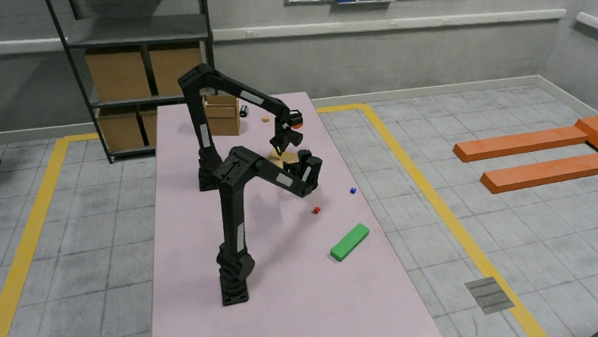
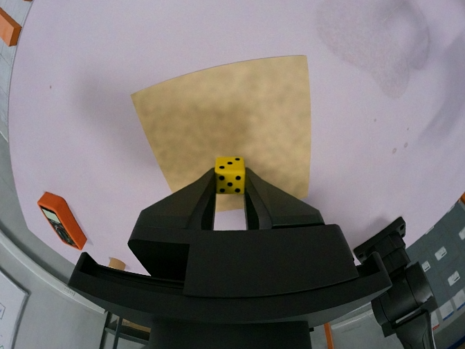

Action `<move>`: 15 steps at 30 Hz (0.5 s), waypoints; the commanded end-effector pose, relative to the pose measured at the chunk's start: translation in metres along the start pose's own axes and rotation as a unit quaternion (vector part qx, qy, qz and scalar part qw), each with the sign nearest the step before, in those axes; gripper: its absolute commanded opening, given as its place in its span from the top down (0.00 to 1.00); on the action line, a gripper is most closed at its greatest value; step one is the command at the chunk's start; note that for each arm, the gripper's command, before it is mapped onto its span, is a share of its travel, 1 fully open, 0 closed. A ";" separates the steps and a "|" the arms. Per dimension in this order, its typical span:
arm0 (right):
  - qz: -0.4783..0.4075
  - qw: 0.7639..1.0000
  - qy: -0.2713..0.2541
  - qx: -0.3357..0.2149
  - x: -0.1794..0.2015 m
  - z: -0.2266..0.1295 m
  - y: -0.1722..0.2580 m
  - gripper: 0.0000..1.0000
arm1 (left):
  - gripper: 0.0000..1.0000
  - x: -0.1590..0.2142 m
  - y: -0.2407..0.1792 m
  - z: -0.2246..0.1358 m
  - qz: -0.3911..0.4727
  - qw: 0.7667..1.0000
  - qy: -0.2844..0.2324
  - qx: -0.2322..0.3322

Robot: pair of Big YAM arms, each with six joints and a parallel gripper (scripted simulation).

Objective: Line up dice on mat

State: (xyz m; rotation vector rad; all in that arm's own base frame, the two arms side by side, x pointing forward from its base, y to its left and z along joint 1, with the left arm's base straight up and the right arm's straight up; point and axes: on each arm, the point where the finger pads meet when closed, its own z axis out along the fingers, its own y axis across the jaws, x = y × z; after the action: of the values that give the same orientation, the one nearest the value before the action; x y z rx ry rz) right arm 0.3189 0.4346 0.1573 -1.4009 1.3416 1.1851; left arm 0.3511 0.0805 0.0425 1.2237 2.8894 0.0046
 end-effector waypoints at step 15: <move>-0.043 0.999 -0.029 0.005 -0.042 0.004 -0.014 0.00 | 0.86 -0.008 0.003 0.023 0.012 1.000 -0.003 -0.001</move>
State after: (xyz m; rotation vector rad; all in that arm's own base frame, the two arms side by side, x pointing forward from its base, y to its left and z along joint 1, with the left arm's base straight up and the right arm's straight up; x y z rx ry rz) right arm 0.3189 0.4346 0.1591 -1.4003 1.3363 1.1834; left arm 0.3524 0.0758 0.0205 1.2472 2.8775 0.0061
